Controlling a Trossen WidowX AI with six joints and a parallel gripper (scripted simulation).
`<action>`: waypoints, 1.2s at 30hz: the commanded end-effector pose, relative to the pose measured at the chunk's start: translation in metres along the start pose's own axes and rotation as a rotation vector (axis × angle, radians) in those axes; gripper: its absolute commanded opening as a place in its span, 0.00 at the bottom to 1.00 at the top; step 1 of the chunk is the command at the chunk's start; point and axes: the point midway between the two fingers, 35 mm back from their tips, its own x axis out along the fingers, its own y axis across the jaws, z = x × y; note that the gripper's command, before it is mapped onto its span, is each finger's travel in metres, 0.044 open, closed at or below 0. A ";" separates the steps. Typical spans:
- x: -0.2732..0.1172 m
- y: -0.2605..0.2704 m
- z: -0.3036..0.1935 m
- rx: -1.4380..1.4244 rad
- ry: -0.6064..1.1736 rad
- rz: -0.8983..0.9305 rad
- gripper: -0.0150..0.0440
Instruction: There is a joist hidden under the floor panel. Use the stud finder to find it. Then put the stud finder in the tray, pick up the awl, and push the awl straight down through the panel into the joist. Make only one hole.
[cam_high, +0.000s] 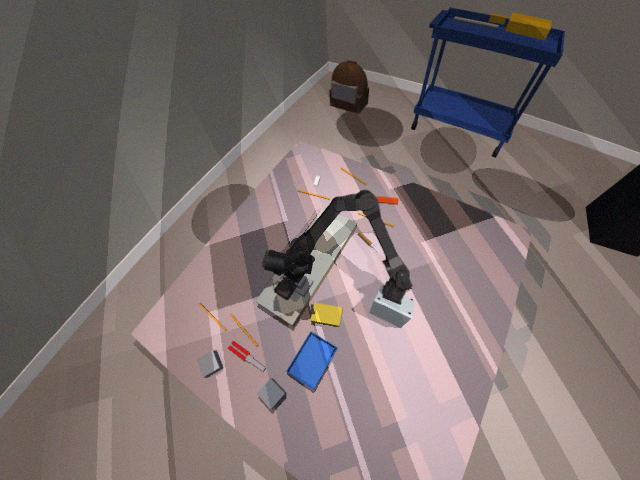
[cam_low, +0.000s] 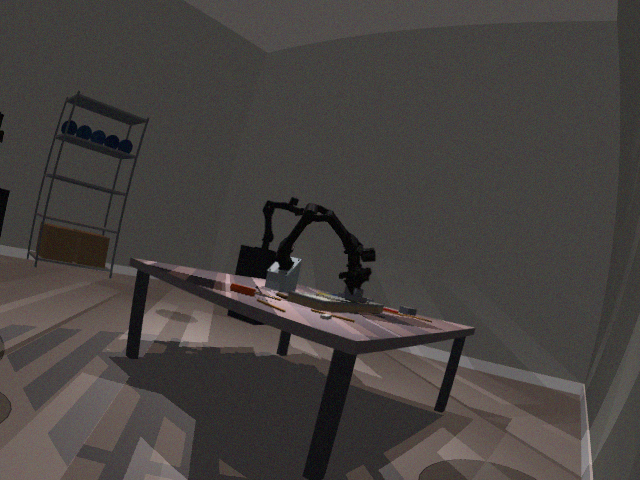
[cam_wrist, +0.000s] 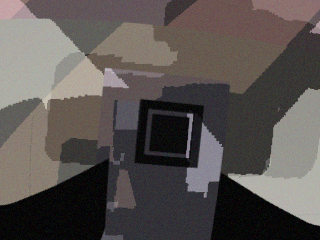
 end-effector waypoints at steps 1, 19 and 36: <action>0.000 0.019 -0.001 0.002 0.003 0.006 0.25; -0.002 0.088 0.000 0.005 0.002 0.011 0.25; -0.001 0.076 0.000 0.004 0.002 0.010 0.25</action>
